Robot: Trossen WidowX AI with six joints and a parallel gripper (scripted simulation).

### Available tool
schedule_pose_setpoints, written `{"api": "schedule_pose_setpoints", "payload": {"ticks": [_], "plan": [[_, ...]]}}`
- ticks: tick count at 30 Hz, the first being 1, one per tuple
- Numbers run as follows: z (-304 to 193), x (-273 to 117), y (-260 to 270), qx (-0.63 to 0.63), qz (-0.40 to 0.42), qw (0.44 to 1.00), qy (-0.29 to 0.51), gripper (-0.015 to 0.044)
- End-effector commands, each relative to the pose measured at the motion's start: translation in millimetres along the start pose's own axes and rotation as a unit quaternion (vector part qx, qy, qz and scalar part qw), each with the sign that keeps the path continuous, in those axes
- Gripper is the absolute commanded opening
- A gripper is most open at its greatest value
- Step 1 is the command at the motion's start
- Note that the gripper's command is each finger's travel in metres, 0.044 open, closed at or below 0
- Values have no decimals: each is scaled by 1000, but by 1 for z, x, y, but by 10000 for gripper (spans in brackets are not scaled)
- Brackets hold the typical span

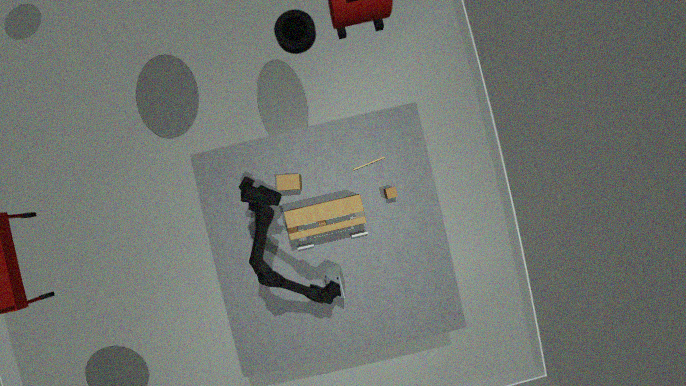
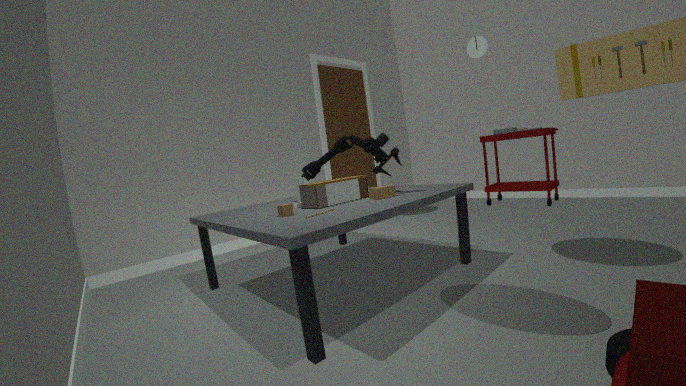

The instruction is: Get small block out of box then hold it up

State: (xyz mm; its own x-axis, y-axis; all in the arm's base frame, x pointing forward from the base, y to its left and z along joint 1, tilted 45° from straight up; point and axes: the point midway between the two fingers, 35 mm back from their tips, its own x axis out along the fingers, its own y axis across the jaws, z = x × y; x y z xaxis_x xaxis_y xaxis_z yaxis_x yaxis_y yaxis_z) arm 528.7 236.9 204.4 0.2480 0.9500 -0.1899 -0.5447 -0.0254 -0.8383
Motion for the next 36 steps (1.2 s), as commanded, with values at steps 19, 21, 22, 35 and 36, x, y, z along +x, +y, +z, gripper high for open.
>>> {"api": "schedule_pose_setpoints", "payload": {"ticks": [19, 21, 22, 35, 36], "plan": [[-83, -206, 207, 895, -26, 369, 251, 400], [-74, -222, 224, 927, -34, 270, 258, 400], [-69, -229, 232, 940, -37, 217, 260, 400], [9, -279, 296, 880, -20, -415, 230, 400], [9, -279, 296, 880, -20, -415, 230, 400]]}}
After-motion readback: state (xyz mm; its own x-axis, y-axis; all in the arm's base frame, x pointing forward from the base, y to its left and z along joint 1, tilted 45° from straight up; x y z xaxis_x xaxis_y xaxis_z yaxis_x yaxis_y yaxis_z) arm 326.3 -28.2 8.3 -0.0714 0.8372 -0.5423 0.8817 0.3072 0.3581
